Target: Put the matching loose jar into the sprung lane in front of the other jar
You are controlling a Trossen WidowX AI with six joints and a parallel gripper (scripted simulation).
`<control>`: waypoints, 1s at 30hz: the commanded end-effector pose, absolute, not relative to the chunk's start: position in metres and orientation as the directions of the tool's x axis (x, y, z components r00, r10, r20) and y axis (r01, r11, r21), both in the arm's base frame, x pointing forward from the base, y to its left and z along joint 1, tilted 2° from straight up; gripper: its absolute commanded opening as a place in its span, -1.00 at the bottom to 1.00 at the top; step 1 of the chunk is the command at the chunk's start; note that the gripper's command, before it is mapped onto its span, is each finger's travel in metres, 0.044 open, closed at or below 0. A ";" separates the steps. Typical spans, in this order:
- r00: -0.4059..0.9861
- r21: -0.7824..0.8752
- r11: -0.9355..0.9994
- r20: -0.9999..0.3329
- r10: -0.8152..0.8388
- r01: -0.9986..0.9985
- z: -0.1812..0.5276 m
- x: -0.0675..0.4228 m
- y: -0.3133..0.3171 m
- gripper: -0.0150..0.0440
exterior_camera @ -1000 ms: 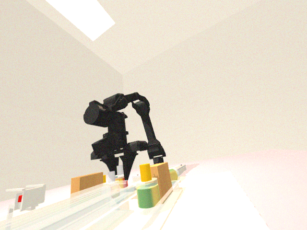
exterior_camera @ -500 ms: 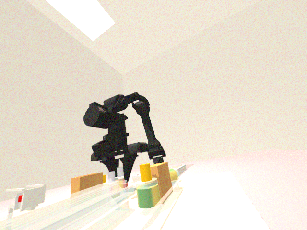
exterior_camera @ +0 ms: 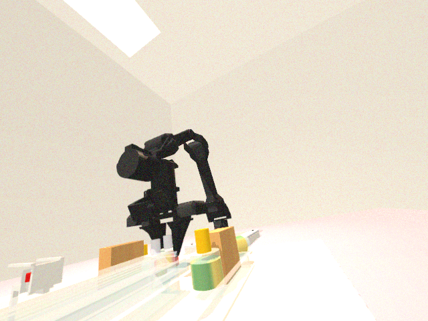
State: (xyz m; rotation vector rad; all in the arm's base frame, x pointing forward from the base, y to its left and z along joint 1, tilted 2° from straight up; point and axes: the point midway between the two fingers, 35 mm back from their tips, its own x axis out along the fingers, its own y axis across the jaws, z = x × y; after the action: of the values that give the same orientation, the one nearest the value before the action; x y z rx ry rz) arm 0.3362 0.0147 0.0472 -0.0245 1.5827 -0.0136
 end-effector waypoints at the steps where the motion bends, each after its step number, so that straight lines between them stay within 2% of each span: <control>1: 0.008 -0.023 1.000 -1.000 -0.023 -0.011 0.046 0.341 0.015 -0.49; 30: 0.008 -0.023 1.000 -1.000 -0.023 -0.011 0.046 0.336 0.015 -0.49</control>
State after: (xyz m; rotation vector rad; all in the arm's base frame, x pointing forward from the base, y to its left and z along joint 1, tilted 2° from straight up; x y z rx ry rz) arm 0.3336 0.0146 0.0455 -0.0244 1.5755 -0.0132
